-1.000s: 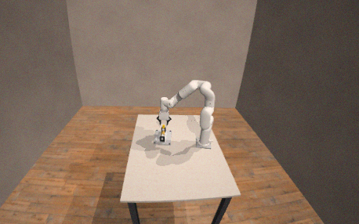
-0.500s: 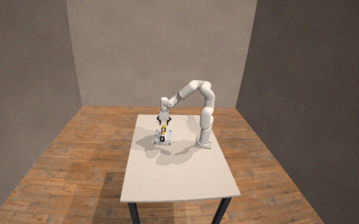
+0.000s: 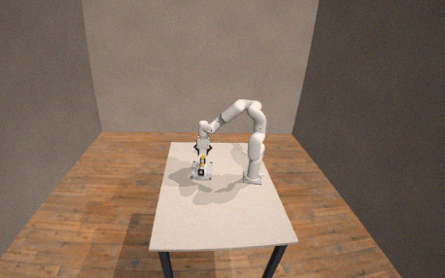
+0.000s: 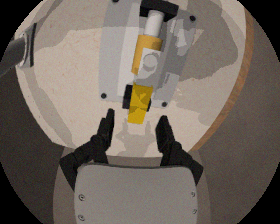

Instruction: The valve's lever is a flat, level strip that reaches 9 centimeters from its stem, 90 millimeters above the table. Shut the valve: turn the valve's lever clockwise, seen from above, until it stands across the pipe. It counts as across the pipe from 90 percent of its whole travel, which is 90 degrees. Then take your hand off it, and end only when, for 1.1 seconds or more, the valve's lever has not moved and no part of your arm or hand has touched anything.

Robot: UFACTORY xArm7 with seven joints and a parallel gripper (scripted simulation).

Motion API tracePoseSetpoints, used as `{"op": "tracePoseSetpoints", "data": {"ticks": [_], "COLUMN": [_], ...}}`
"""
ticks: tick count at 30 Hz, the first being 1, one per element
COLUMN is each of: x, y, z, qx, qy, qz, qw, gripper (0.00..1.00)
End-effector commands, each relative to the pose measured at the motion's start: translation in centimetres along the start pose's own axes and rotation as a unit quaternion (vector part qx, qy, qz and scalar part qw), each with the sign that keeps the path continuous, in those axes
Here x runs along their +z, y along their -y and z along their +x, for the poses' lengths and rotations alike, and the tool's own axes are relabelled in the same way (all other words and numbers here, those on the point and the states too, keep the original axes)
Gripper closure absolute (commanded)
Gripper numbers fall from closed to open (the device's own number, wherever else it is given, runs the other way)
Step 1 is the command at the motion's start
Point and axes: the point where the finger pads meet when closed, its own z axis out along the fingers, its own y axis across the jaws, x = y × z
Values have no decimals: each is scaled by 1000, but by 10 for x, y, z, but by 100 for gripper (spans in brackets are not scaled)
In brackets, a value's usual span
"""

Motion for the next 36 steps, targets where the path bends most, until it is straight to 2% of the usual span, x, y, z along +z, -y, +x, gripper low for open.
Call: {"op": "tracePoseSetpoints", "data": {"ticks": [1, 36], "x": [-2, 3], "y": [-1, -1], "z": [-1, -1], "qx": [0, 0], "qy": [1, 1], "qz": [-2, -2], "qw": [1000, 1000], "gripper": [32, 32]}}
